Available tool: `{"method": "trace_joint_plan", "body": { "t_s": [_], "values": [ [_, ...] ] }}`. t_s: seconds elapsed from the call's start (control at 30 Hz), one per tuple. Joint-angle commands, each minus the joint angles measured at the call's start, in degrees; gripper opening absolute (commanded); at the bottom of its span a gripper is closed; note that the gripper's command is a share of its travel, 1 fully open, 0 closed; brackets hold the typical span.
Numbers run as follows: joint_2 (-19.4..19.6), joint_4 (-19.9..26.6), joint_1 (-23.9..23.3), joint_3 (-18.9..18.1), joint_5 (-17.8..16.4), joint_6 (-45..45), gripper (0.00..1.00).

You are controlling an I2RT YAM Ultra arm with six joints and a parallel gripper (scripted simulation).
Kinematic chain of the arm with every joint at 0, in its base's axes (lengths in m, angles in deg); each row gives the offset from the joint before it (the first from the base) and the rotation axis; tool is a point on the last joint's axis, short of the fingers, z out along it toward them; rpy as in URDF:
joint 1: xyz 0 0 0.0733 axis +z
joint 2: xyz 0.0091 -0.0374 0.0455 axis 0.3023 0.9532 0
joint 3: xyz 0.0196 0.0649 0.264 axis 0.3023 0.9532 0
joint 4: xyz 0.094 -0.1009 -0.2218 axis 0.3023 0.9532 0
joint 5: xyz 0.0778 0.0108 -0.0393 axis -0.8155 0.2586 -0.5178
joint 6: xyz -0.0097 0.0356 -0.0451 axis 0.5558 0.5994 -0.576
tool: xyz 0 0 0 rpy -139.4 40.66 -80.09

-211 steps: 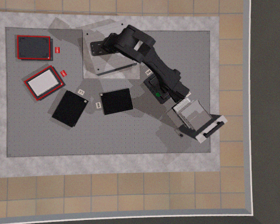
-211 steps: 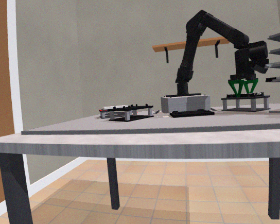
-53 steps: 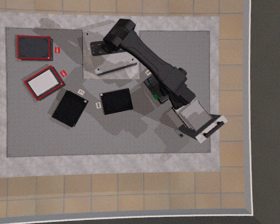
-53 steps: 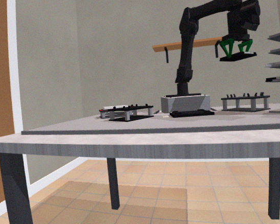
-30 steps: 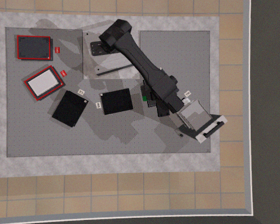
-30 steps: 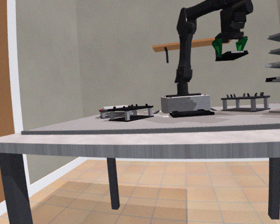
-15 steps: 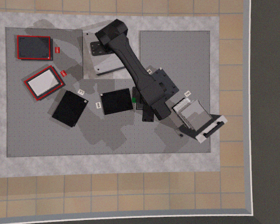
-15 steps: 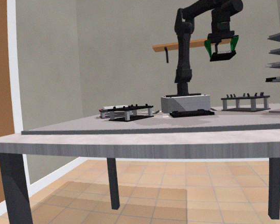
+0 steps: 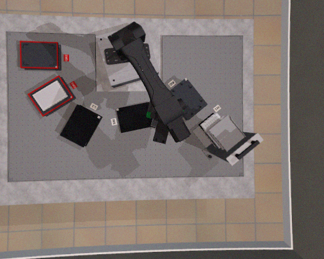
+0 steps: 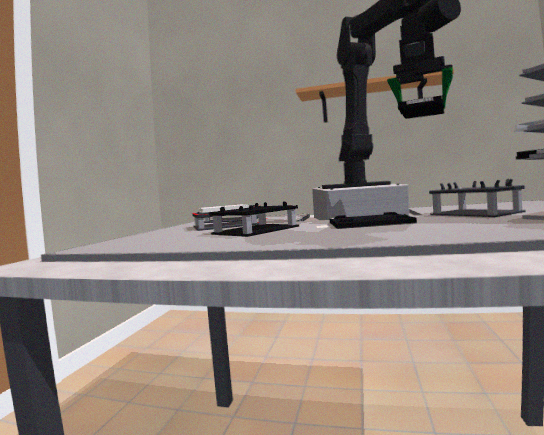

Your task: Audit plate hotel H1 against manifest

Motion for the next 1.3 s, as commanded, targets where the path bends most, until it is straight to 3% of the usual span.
{"method": "trace_joint_plan", "body": {
  "t_s": [0.0,0.77,1.27],
  "values": [
    [-1.1,-0.1,0.0,-0.2,0.1,4.4,0.86],
    [-4.1,-0.5,-12.7,3.0,-0.5,11.8,0.86],
    [-4.6,-0.6,-14.0,3.6,-0.5,23.7,0.86]
  ]
}}
